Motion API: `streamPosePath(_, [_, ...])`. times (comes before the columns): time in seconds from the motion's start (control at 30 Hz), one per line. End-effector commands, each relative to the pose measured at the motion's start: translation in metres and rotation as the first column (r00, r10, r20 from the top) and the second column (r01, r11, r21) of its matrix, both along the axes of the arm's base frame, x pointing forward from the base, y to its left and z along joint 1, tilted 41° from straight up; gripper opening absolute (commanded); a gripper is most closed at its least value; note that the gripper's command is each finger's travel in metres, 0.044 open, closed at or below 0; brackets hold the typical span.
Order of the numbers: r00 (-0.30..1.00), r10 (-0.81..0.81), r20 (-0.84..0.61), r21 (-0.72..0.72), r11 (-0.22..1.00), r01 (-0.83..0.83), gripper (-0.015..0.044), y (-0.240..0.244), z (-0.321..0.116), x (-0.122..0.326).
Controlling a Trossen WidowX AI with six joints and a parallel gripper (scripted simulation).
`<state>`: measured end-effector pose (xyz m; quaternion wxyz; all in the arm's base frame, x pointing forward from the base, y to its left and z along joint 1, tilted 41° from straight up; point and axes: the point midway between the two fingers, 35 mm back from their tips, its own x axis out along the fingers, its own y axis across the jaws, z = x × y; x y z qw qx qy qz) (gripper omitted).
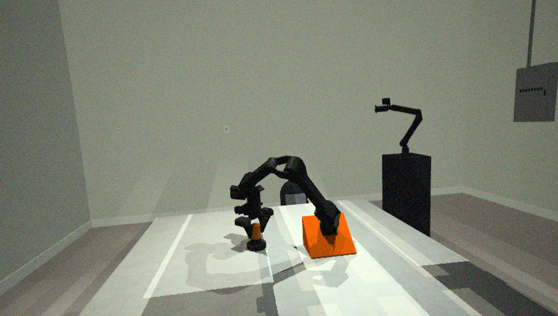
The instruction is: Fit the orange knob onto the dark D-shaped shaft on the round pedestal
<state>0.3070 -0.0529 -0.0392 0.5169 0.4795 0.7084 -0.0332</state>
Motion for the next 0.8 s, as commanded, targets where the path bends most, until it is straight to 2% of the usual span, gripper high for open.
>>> streamPosePath(0.0, [1.000,0.000,0.000,0.000,1.000,0.000,0.0440,0.000,0.000,0.000])
streamPosePath(0.23, [1.000,0.000,0.000,-0.001,1.000,0.000,0.0440,-0.008,0.008,0.001])
streamPosePath(0.43, [1.000,0.000,-0.002,-0.004,1.000,0.000,0.0440,-0.062,0.072,0.000])
streamPosePath(0.77, [1.000,0.000,-0.001,-0.004,1.000,0.000,0.0440,-0.065,0.072,0.003])
